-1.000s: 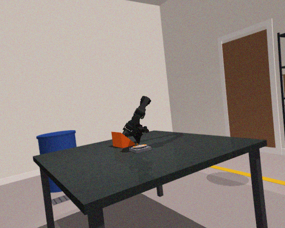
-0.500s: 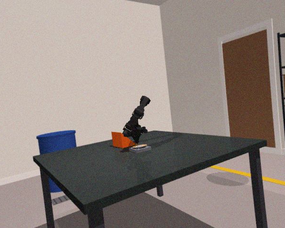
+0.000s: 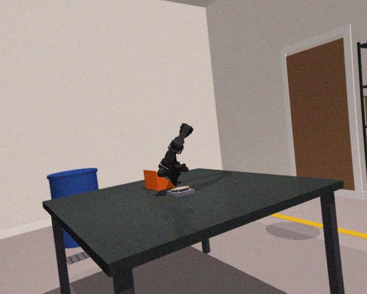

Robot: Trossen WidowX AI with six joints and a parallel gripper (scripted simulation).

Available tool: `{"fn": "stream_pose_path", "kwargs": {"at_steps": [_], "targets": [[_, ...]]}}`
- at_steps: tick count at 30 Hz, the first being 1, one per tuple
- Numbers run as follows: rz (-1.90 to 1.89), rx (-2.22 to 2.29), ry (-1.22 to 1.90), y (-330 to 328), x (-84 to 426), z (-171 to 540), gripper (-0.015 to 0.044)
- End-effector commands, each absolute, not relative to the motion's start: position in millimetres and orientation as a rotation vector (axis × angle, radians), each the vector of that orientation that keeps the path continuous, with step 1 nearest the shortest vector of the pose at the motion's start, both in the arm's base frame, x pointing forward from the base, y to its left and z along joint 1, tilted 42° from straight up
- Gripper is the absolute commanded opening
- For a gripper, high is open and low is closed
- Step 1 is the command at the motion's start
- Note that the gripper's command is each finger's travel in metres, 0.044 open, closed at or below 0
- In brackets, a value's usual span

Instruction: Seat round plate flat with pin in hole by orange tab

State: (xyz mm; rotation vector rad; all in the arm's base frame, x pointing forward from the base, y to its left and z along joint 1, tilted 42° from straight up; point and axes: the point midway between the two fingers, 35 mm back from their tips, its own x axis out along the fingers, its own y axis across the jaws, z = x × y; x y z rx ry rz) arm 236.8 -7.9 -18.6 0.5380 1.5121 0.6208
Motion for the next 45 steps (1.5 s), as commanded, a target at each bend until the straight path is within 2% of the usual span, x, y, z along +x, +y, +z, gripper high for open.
{"fn": "stream_pose_path", "kwargs": {"at_steps": [1, 45], "targets": [[0.617, 0.532, 1.523, -12.0, 235.3, -24.1, 0.0], [0.616, 0.529, 1.521, -43.7, 265.5, -44.8, 0.0]]}}
